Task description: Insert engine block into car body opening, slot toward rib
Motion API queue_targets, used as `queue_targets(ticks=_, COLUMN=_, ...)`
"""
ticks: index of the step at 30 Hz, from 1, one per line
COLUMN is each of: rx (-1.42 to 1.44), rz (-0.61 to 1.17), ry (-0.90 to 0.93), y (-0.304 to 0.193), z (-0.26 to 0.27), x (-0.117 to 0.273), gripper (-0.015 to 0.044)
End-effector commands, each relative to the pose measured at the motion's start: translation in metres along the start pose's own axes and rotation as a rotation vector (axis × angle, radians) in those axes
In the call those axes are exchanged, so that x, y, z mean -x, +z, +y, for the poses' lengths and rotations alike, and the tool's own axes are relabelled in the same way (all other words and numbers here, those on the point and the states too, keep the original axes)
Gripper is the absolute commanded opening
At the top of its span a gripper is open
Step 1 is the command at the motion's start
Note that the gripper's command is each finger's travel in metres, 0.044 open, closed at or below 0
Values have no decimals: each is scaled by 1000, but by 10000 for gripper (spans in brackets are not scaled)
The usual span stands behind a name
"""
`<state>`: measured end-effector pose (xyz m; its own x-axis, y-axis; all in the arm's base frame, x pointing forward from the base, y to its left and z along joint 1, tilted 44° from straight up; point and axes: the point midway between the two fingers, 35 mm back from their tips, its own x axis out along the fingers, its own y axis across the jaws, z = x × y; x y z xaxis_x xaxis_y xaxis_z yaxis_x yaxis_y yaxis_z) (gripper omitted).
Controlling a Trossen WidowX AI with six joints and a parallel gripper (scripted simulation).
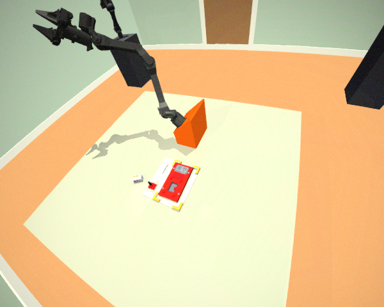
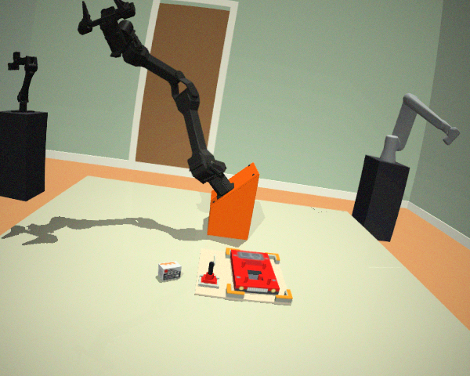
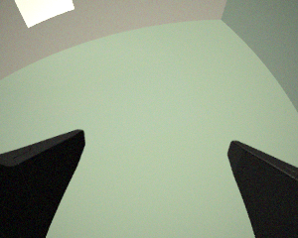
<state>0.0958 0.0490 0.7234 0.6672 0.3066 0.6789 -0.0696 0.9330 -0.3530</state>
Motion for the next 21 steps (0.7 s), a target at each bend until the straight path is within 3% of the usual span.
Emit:
queue_targets(ticks=1, rx=-128, rz=46, ry=-41, y=-29, z=-18, x=-7, gripper=440)
queue_targets(ticks=21, rx=-678, rz=293, ry=-331, y=-188, z=-78, x=-24, gripper=440)
